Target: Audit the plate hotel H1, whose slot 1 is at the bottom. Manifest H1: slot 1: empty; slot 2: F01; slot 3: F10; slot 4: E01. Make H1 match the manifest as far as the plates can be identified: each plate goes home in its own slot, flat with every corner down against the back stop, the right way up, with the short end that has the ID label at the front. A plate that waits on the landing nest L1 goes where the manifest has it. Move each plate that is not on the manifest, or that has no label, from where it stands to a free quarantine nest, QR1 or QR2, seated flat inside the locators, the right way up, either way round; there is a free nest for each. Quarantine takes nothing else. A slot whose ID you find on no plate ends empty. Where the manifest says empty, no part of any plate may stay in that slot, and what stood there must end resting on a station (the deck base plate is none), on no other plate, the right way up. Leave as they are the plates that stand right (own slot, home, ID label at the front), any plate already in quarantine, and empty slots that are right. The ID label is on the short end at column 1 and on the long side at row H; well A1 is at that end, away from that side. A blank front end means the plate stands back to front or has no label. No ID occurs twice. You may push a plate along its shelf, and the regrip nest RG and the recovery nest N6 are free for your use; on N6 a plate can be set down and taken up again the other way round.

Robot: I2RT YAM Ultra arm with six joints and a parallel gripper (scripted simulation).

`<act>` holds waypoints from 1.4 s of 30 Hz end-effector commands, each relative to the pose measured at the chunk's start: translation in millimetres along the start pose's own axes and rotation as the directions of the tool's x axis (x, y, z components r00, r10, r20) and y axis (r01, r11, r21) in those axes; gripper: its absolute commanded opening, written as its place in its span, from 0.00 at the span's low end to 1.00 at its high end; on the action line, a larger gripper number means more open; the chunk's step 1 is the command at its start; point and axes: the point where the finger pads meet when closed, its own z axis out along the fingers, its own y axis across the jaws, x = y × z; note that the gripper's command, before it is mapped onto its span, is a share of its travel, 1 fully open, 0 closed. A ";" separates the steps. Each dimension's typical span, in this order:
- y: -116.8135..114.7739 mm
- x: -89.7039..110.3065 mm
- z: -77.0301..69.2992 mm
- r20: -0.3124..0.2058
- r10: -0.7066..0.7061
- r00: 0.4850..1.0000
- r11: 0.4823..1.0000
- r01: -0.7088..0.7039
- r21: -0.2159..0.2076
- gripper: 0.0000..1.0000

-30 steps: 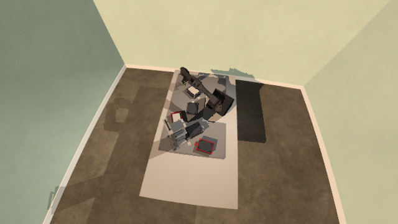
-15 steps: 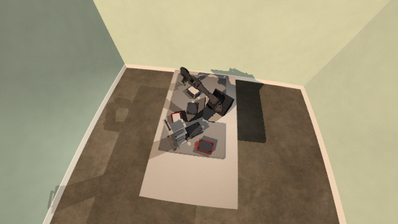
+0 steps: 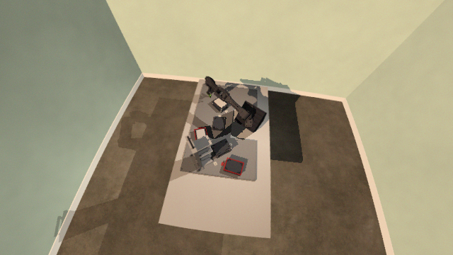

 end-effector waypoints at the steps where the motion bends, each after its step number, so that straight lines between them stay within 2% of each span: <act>1: 4.1 -17.4 -27.5 0.079 -0.022 0.997 1.000 0.022 -0.003 1.00; 35: 4.1 -17.4 -27.5 0.079 -0.022 0.997 1.000 0.022 -0.003 1.00; 38: 4.1 -11.3 -32.1 0.058 -0.016 0.998 1.000 0.016 -0.003 1.00; 41: -7.0 -5.3 -22.1 0.029 0.006 1.000 1.000 -0.006 -0.004 1.00; 42: -7.2 -5.2 -23.8 0.029 0.006 1.000 1.000 -0.006 -0.004 1.00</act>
